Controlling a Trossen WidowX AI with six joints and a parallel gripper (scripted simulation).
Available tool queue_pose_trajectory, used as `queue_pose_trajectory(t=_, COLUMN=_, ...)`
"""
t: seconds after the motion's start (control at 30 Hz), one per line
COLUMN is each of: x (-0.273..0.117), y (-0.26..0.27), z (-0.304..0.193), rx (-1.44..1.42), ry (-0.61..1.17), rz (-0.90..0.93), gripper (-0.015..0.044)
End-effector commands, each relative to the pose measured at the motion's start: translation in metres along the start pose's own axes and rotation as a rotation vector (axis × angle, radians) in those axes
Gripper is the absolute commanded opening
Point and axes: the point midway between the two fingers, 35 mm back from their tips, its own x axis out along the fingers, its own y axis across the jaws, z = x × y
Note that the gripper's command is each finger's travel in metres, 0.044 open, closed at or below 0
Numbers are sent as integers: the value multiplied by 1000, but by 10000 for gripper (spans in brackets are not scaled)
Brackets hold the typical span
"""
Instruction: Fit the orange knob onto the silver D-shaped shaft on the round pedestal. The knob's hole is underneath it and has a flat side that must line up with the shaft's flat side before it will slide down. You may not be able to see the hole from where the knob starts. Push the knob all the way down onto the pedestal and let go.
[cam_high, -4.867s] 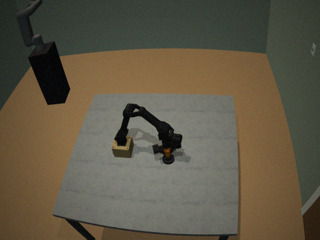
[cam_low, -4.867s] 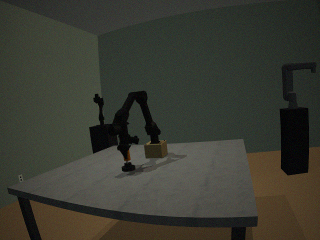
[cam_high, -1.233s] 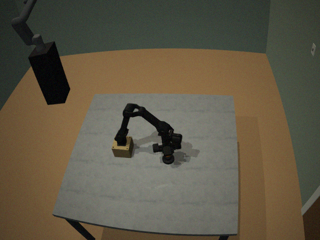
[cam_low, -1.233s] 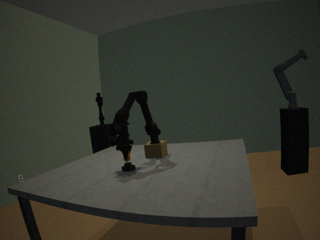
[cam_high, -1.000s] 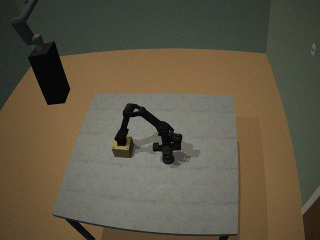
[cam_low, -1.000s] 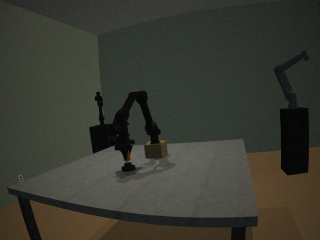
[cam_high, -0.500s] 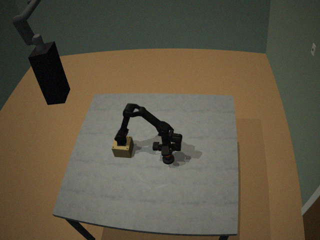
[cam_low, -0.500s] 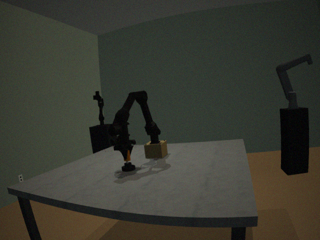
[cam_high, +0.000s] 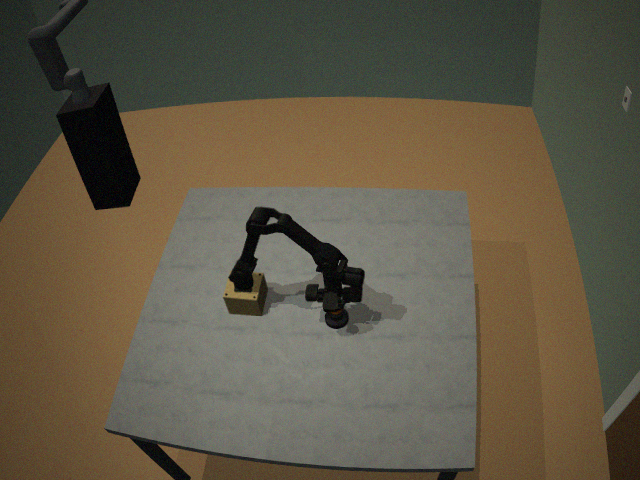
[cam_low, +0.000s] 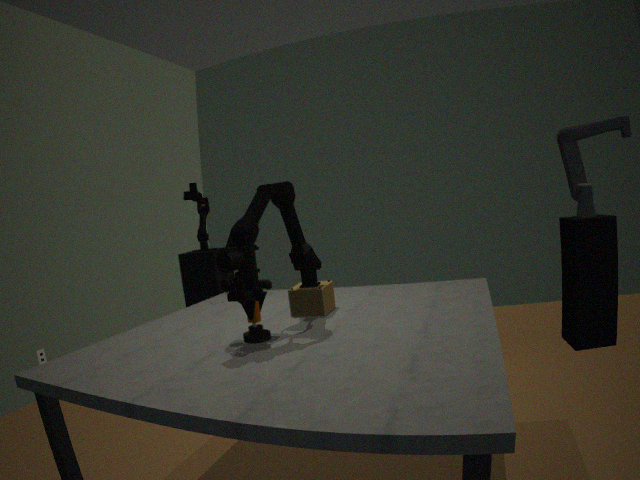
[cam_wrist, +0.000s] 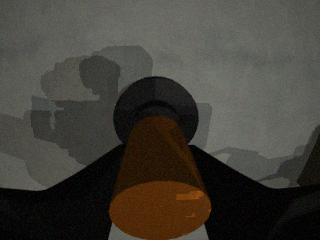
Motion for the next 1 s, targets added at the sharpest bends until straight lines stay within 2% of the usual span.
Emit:
queue_pose_trajectory(t=0.0, x=1, y=0, z=0, rx=-17, ry=0, rz=1, gripper=0)
queue_pose_trajectory(t=0.6, x=1, y=0, z=0, rx=52, ry=0, rz=1, gripper=0)
queue_pose_trajectory(t=0.97, x=1, y=0, z=0, rx=-17, ry=0, rz=1, gripper=0)
